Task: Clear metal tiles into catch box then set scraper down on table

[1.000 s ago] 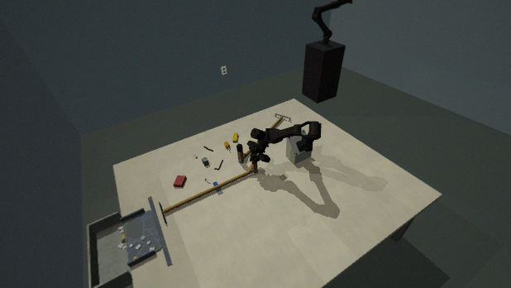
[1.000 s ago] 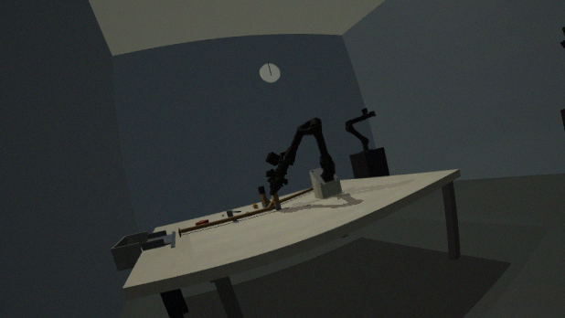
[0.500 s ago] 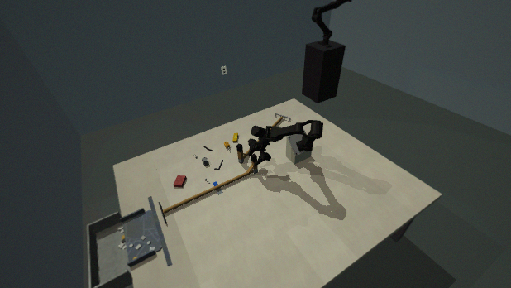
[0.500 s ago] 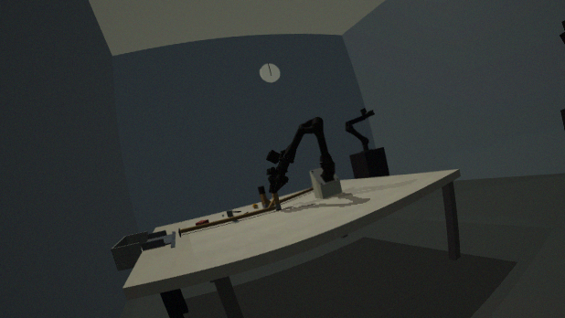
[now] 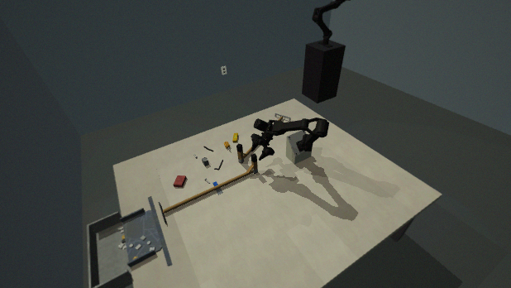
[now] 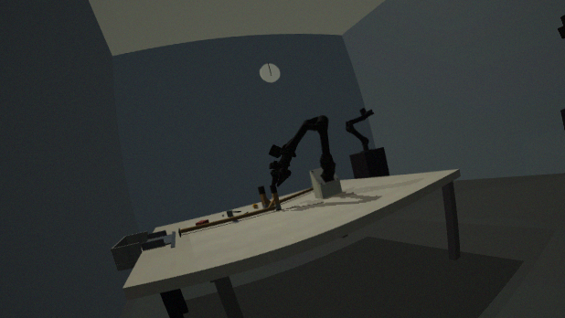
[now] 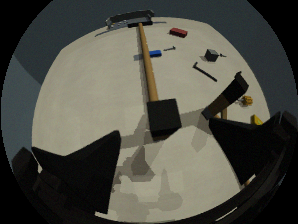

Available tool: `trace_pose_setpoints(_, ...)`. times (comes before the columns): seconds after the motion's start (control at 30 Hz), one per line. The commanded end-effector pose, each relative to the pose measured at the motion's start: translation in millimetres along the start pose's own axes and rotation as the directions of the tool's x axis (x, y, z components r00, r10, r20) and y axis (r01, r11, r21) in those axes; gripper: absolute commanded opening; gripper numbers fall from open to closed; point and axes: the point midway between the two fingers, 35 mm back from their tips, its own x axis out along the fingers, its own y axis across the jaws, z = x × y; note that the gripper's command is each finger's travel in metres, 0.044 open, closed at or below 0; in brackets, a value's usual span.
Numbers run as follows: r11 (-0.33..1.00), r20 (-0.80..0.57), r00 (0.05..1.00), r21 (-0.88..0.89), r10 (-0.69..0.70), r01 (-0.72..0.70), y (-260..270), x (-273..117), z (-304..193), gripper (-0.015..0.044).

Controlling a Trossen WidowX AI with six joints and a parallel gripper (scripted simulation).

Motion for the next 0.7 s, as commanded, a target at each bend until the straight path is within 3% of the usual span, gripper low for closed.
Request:
trace_pose_setpoints(0.0, 1.0, 0.006, 1.0, -0.007, 0.005, -0.005, 2, -10, 1, 0.044)
trace_pose_setpoints(0.17, 1.0, 0.033, 0.999, -0.002, 0.006, -0.006, 1, -15, 7, 0.044)
trace_pose_setpoints(0.67, 0.999, 0.313, 0.95, 0.03, 0.012, -0.022, -8, -79, 64, 0.044)
